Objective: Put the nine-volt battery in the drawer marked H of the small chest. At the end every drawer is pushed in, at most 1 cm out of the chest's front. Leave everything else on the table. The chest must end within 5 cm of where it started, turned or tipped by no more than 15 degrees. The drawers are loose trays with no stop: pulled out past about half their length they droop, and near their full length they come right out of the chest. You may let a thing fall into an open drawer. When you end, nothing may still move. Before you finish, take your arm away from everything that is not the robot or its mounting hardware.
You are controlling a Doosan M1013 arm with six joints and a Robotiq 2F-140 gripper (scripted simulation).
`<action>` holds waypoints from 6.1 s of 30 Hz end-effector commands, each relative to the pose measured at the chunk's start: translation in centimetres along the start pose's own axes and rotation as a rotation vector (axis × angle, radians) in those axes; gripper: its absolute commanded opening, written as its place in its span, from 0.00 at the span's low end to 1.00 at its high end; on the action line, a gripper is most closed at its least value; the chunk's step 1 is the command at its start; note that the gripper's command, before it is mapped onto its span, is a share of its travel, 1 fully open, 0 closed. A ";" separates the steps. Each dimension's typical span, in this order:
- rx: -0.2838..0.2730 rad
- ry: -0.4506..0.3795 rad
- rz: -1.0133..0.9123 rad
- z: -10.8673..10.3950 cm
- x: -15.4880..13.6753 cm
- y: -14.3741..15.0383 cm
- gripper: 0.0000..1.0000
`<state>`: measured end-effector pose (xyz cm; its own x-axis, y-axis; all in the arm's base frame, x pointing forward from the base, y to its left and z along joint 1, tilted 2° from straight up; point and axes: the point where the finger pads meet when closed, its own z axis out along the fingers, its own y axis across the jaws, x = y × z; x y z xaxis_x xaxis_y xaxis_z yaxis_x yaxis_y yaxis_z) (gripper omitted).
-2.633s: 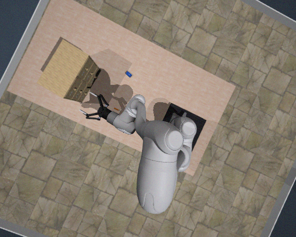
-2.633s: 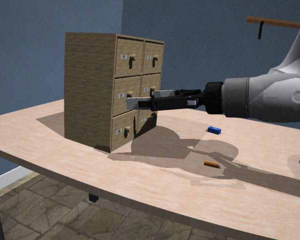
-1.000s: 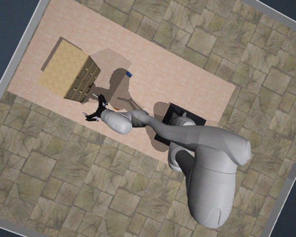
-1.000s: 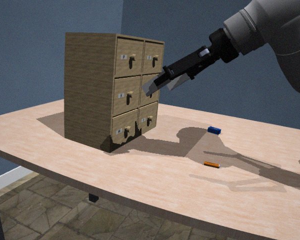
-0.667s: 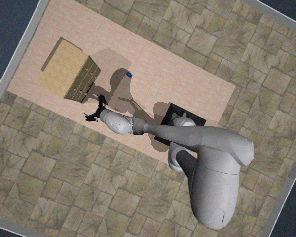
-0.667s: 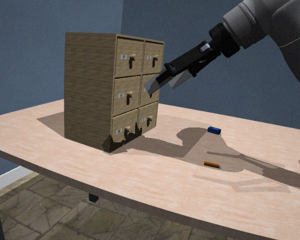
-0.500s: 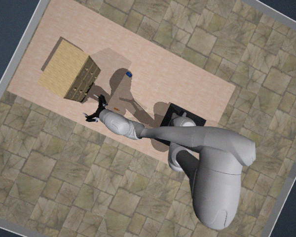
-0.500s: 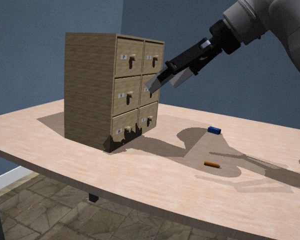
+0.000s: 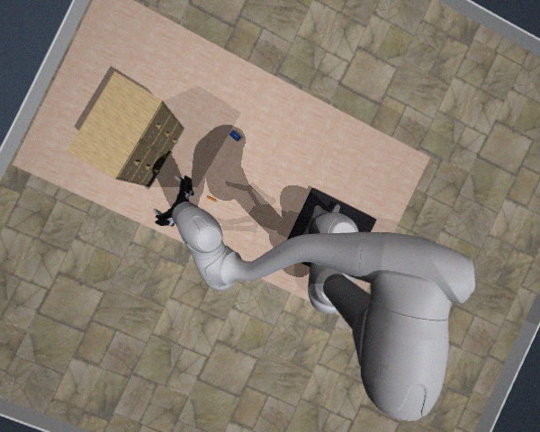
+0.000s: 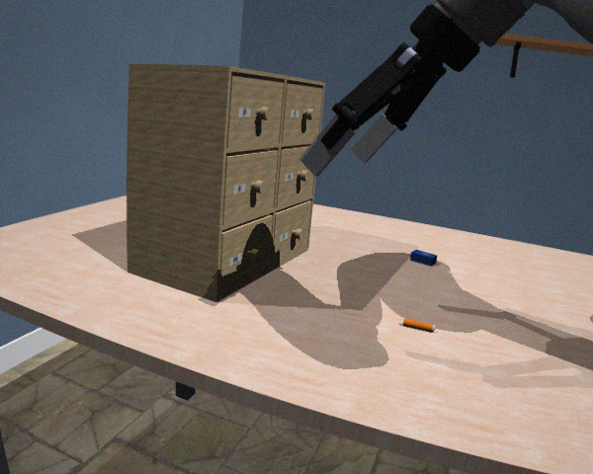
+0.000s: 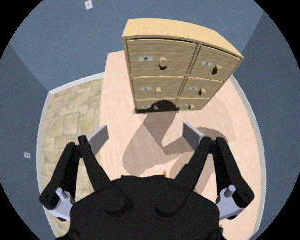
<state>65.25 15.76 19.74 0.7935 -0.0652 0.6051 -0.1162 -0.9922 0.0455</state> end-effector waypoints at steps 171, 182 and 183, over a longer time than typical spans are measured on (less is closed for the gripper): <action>0.030 0.200 -0.014 3.5 2.1 16.0 1.00; 0.043 0.212 -0.015 3.7 2.0 15.6 1.00; 0.040 0.214 -0.015 3.7 2.0 15.7 1.00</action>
<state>67.21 -0.38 18.81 0.6646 -0.0321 0.7465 -0.0542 -0.9985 0.0052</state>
